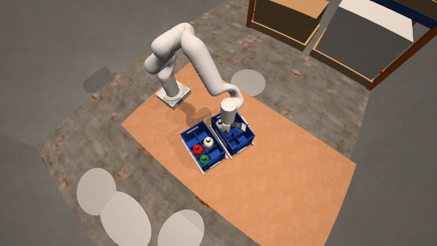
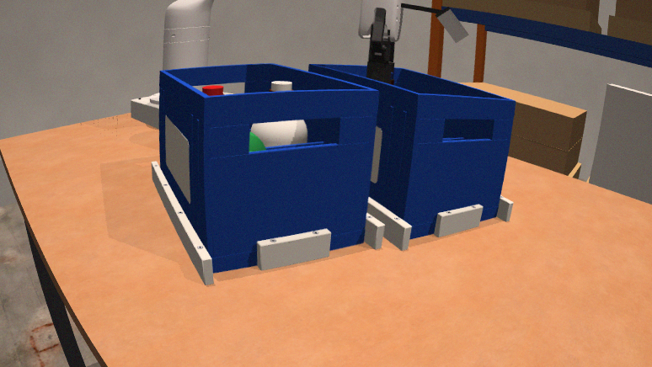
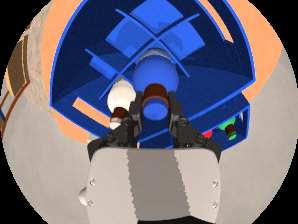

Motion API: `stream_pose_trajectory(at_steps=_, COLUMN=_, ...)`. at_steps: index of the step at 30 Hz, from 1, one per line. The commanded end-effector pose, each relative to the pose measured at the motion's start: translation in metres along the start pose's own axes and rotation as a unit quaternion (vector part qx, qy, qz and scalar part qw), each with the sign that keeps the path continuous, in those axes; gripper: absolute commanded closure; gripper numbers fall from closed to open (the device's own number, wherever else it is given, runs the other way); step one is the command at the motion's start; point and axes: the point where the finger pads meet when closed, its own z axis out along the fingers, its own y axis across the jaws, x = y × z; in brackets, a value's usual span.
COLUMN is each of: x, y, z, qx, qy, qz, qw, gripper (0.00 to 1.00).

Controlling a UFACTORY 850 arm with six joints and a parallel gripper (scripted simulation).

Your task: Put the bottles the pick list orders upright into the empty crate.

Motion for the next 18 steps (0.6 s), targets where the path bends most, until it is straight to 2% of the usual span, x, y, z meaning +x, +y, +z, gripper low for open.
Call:
stream_pose_trajectory(at_steps=1, x=0.0009, y=0.0005, z=0.0009, qx=-0.001, qy=0.001, qz=0.0, qw=1.0, gripper=1.0)
stream_pose_trajectory(at_steps=18, x=0.0009, y=0.0005, z=0.0084, qx=-0.001, qy=0.001, qz=0.0, qw=1.0, gripper=1.0)
